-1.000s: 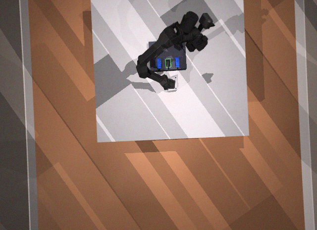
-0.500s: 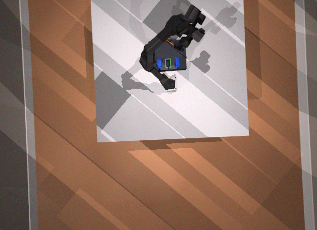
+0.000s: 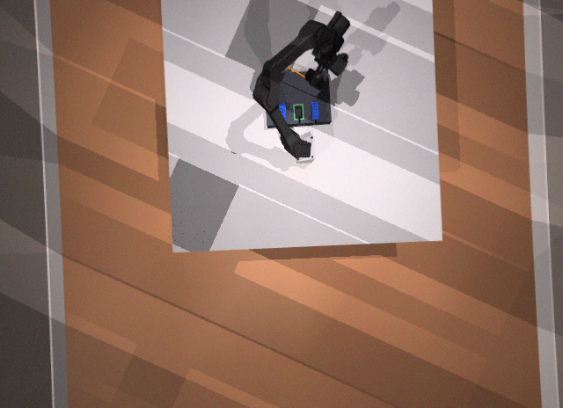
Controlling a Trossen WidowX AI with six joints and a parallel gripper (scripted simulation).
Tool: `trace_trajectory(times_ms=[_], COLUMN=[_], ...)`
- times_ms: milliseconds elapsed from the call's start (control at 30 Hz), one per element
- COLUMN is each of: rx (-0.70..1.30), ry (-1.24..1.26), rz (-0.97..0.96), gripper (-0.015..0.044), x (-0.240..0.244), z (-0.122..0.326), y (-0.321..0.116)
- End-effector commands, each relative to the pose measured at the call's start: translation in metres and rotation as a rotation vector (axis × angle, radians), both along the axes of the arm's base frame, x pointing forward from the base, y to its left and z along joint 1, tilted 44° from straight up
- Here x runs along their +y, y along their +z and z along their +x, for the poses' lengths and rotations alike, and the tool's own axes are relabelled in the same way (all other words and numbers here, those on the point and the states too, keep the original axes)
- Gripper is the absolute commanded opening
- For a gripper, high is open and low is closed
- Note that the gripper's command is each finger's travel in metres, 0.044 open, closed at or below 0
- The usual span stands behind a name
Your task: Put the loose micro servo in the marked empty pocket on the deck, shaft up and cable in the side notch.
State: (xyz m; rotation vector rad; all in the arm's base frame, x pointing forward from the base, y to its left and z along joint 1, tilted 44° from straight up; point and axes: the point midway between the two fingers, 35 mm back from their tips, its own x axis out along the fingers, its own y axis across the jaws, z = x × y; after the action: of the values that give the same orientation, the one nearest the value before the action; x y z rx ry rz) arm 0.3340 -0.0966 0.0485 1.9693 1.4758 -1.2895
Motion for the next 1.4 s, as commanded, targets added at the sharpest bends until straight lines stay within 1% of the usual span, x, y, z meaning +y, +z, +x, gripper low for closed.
trace_trajectory(times_ms=[0,100,267,433,1067,1367], rx=[0.055,0.091,0.093,0.093,0.093,0.093], ry=[0.052,0.081,0.083,0.083,0.083,0.083], rz=[0.095,0.148,0.151,0.152,0.153,0.153], gripper=[0.0440,0.0440,0.0440,0.0440,0.0440,0.0204], x=[0.031,0.050,0.053,0.066,0.082,0.082], z=[-0.002,-0.003,-0.003,-0.004,-0.006,-0.006], y=[-0.010,-0.017,-0.020,-0.034,-0.051,-0.051])
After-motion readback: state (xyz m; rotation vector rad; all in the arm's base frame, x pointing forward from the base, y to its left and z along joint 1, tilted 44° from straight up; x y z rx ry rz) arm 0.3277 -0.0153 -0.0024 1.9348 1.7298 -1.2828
